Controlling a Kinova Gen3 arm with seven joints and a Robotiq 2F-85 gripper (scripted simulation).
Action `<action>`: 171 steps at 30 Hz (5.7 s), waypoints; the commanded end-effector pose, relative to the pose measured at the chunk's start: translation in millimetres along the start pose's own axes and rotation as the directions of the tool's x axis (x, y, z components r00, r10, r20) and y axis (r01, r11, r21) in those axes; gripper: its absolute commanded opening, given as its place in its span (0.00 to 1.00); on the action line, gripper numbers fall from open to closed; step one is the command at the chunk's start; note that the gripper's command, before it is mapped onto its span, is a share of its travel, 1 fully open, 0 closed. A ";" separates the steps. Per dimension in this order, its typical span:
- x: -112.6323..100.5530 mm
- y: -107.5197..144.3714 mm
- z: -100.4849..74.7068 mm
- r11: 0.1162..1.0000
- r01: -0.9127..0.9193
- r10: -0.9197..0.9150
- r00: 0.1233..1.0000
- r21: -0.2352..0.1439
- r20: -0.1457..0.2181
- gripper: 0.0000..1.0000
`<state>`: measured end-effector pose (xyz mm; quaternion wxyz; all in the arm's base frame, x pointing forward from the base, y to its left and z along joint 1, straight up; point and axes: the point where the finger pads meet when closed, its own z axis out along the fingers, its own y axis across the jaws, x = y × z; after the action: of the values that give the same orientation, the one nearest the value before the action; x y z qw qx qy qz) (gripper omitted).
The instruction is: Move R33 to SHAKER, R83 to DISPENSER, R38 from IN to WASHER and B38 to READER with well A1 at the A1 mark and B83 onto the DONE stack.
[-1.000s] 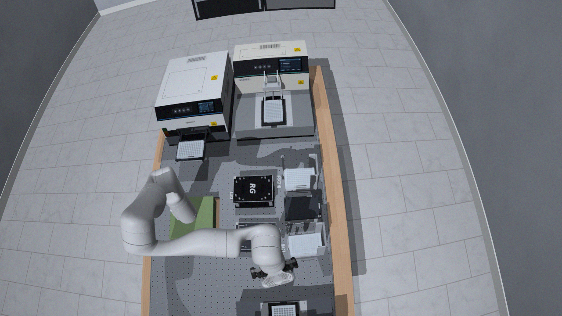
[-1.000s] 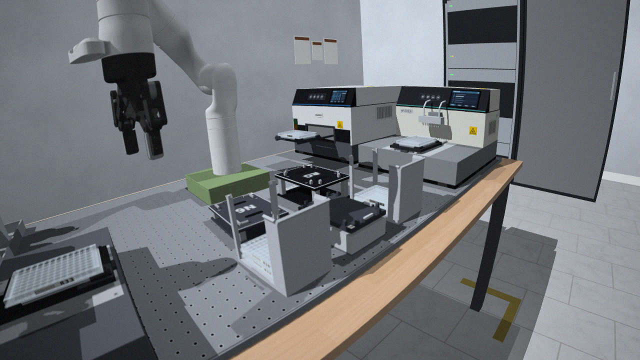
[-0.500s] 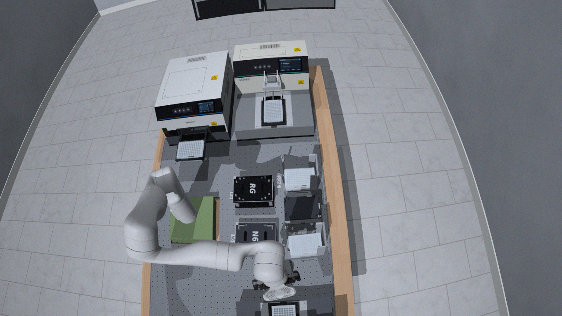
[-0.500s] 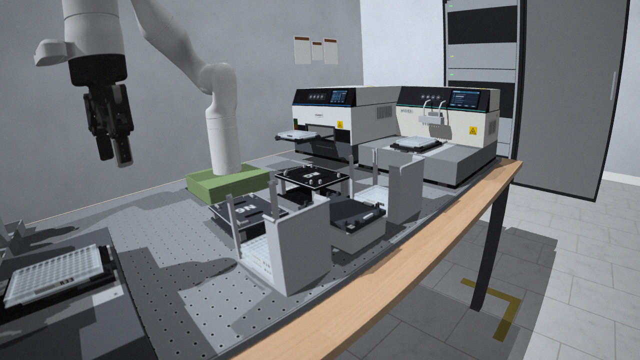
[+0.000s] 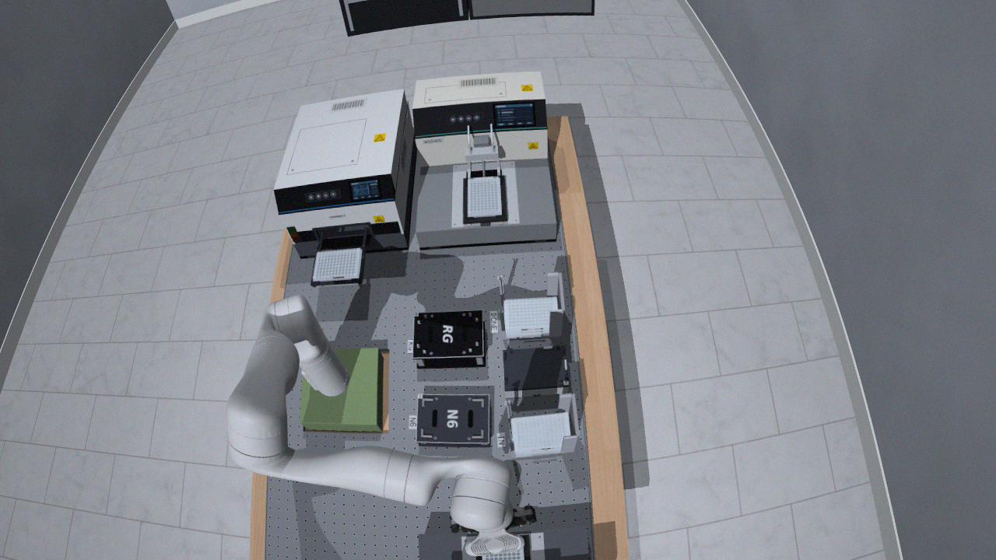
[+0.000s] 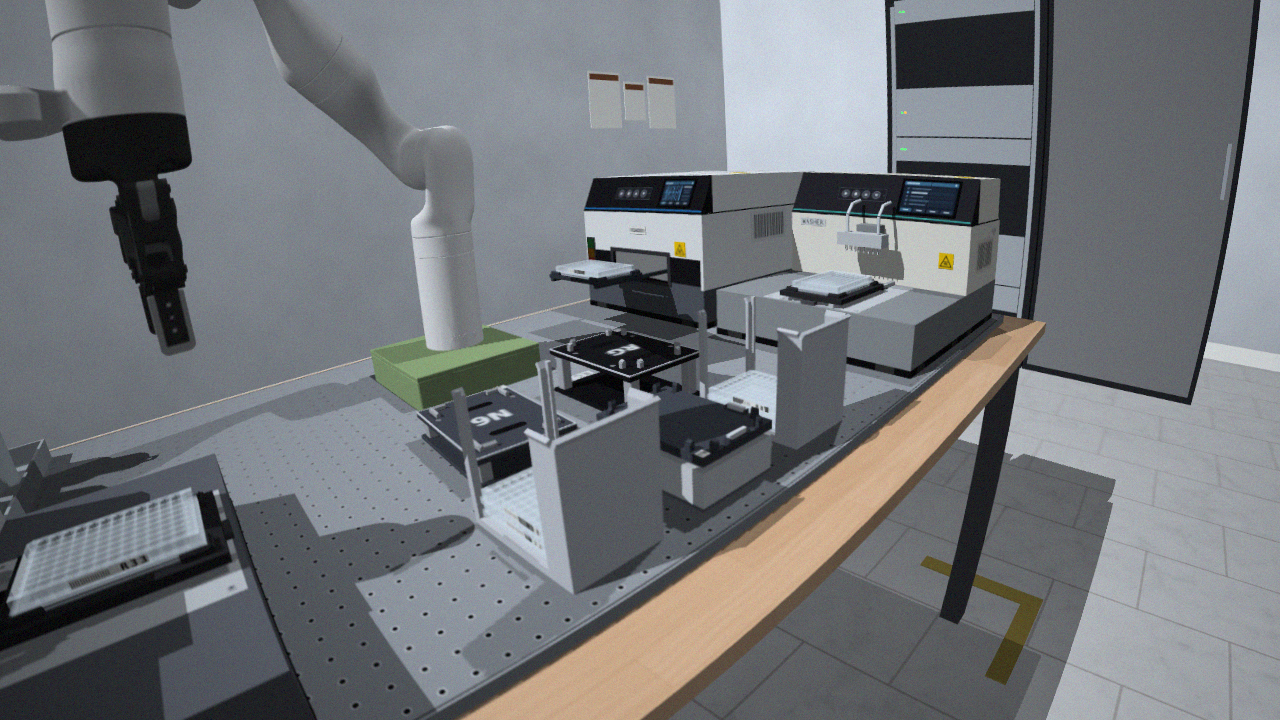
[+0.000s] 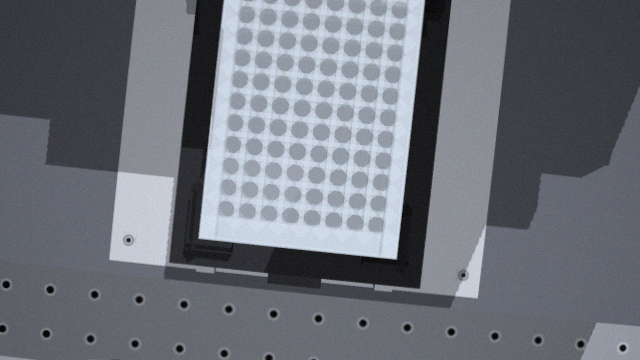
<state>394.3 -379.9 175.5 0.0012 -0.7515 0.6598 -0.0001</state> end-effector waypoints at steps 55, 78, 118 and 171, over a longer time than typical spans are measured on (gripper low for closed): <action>34.6 -0.8 1.9 0.996 -0.089 0.089 0.996 -0.005 0.001 1.00; 83.0 2.1 0.5 0.995 -0.096 0.096 0.995 0.004 0.003 1.00; 84.4 3.6 38.1 0.995 -0.104 0.104 0.995 0.003 -0.001 1.00; 82.3 1.2 99.0 0.995 -0.101 0.101 0.995 0.004 0.000 1.00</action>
<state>403.1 -461.8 80.2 0.0039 -0.7194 0.6946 -0.0008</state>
